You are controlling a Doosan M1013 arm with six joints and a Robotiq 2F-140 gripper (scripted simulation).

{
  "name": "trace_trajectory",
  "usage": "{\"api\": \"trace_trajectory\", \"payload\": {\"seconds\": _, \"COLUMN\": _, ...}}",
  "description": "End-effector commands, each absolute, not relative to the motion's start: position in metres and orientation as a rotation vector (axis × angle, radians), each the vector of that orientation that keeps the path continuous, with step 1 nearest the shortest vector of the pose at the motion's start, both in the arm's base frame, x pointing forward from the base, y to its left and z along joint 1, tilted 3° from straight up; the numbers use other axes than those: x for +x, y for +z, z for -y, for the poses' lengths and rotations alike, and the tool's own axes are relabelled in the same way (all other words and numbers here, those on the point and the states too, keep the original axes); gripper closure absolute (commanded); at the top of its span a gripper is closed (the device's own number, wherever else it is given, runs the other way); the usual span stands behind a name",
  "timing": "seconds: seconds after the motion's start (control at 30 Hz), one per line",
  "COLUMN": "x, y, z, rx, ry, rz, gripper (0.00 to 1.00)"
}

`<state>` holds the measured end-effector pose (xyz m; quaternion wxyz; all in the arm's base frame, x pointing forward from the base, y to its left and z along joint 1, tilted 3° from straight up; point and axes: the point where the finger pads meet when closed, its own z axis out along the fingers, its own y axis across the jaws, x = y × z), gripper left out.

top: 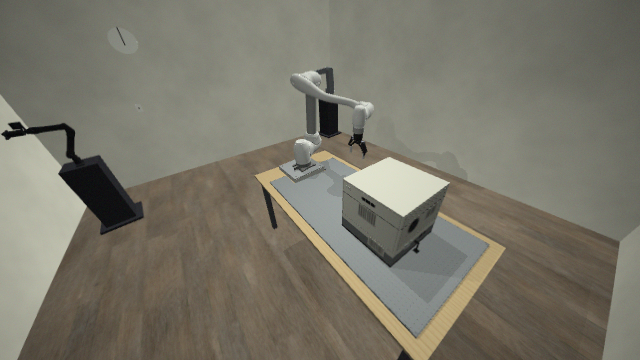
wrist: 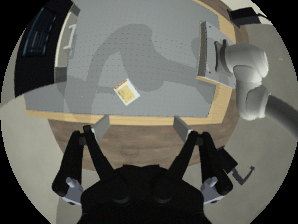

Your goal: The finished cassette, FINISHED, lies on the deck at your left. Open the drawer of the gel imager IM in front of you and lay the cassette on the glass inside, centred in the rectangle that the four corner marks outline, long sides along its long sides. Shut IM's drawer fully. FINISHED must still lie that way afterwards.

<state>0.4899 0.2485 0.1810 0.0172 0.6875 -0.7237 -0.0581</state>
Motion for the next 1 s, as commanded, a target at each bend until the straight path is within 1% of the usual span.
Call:
{"api": "trace_trajectory", "payload": {"seconds": 0.0, "x": 0.490, "y": 0.181, "z": -0.248, "rx": 2.137, "ry": -0.181, "rz": 2.249, "gripper": 0.00}}
{"api": "trace_trajectory", "payload": {"seconds": 0.57, "x": 0.490, "y": 0.181, "z": -0.248, "rx": 2.137, "ry": -0.181, "rz": 2.249, "gripper": 0.00}}
{"api": "trace_trajectory", "payload": {"seconds": 0.97, "x": 0.516, "y": 0.174, "z": -0.196, "rx": 2.463, "ry": -0.144, "rz": 1.921, "gripper": 0.00}}
